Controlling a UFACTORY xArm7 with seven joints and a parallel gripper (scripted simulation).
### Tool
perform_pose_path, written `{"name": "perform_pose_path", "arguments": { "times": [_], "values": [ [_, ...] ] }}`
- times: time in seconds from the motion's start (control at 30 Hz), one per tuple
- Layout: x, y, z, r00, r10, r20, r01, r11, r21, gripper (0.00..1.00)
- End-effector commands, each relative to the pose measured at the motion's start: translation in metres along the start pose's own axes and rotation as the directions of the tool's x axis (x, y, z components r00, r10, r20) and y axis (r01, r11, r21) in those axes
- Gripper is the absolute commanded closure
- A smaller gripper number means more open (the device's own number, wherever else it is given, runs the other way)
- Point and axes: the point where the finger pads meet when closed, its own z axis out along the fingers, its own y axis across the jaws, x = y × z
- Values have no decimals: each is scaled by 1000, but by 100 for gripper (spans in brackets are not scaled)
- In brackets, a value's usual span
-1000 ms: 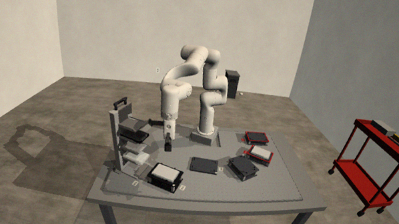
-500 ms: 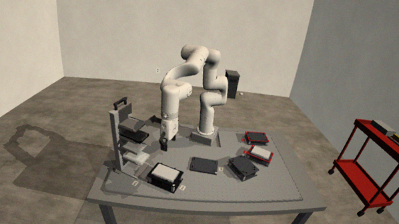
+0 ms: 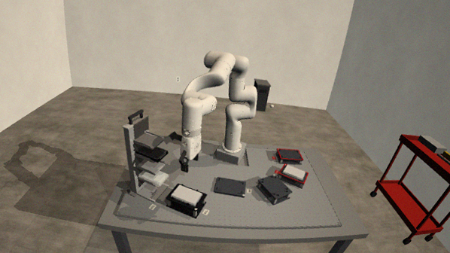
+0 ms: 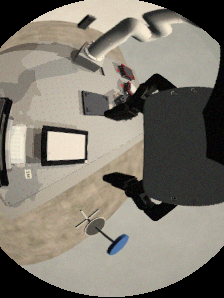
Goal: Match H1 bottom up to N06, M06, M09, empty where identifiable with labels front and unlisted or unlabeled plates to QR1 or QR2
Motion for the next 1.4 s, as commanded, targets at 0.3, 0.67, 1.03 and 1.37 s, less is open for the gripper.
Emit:
{"name": "perform_pose_path", "arguments": {
  "times": [0.3,0.67,1.03,1.37],
  "values": [
    [0,-1,20,1000,0,0,0,1000,4,0],
    [0,-1,35,1000,0,0,0,1000,4,0],
    [0,-1,50,1000,0,0,0,1000,4,0],
    [0,-1,67,1000,0,0,0,1000,4,0]
  ]
}}
